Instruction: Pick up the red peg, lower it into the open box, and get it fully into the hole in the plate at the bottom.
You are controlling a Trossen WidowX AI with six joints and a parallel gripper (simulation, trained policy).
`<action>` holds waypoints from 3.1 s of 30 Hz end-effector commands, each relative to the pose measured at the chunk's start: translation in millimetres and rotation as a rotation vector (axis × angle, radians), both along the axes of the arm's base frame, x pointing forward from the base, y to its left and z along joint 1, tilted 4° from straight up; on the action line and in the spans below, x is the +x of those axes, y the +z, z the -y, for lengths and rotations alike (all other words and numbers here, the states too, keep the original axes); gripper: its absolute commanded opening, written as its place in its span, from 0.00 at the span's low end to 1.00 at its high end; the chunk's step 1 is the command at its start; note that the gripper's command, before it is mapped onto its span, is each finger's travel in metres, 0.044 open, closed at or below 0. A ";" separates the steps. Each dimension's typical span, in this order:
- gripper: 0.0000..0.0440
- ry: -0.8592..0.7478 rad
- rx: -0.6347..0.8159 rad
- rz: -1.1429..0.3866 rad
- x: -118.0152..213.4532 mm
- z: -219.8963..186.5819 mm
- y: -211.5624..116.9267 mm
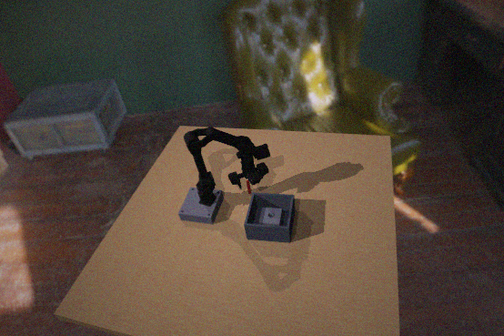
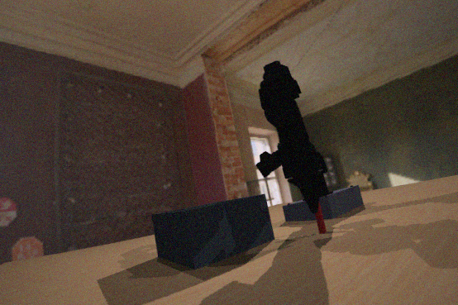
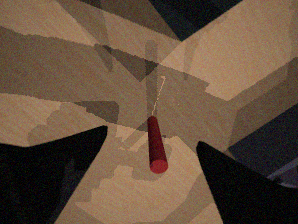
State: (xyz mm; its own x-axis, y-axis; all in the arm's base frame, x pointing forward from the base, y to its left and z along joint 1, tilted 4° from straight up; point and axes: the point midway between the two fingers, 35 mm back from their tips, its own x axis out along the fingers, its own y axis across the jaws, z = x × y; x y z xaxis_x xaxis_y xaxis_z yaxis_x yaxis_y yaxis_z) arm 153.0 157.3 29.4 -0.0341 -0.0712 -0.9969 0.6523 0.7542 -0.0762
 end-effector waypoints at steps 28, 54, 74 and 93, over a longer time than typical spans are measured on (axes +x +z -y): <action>0.00 0.043 -0.081 -0.009 7.0 6.4 -20.2; 0.00 -0.120 -0.107 0.189 74.7 33.7 77.8; 0.00 -0.243 -0.140 0.262 145.3 103.3 83.0; 0.00 -0.139 -0.087 0.193 172.3 144.7 41.8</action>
